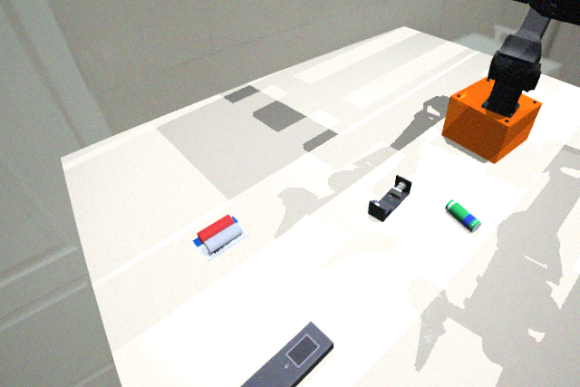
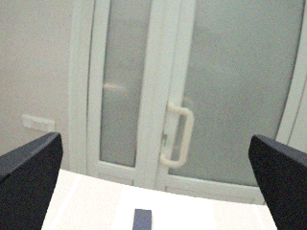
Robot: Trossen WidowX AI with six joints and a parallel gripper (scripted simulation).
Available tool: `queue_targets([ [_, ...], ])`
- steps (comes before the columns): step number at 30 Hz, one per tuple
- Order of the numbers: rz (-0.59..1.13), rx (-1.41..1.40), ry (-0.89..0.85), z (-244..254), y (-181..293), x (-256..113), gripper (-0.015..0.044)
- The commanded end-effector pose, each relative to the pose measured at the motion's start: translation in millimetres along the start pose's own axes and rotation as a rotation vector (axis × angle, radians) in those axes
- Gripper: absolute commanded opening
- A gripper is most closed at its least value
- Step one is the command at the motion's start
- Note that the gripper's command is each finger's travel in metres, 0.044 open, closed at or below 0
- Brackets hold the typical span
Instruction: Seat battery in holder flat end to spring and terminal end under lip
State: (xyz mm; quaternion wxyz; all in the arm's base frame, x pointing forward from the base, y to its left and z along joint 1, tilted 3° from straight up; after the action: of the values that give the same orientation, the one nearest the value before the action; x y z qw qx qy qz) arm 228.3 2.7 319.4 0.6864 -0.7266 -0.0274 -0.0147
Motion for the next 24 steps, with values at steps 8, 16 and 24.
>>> queue_targets([
  [8, 0.49, 0.627, 0.07, 17, 75, 37, 0.0241],
  [16, 0.86, 1.073, 0.374, 33, 139, 45, 0.0241],
  [24, 1.101, 1.379, 0.867, 47, 193, 36, 0.0241],
])
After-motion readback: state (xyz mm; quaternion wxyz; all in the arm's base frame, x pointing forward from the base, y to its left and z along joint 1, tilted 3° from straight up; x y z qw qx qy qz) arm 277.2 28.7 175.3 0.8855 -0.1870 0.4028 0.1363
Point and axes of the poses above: the point midway between the two fingers, 35 mm back from their tips, its own x axis out along the fingers, its own z axis across the jaws, y = z × x, the point moved 9 cm from there along -x, back along the fingers, and after that the axes turned 2 degrees about -x, right-handed, at the moved point
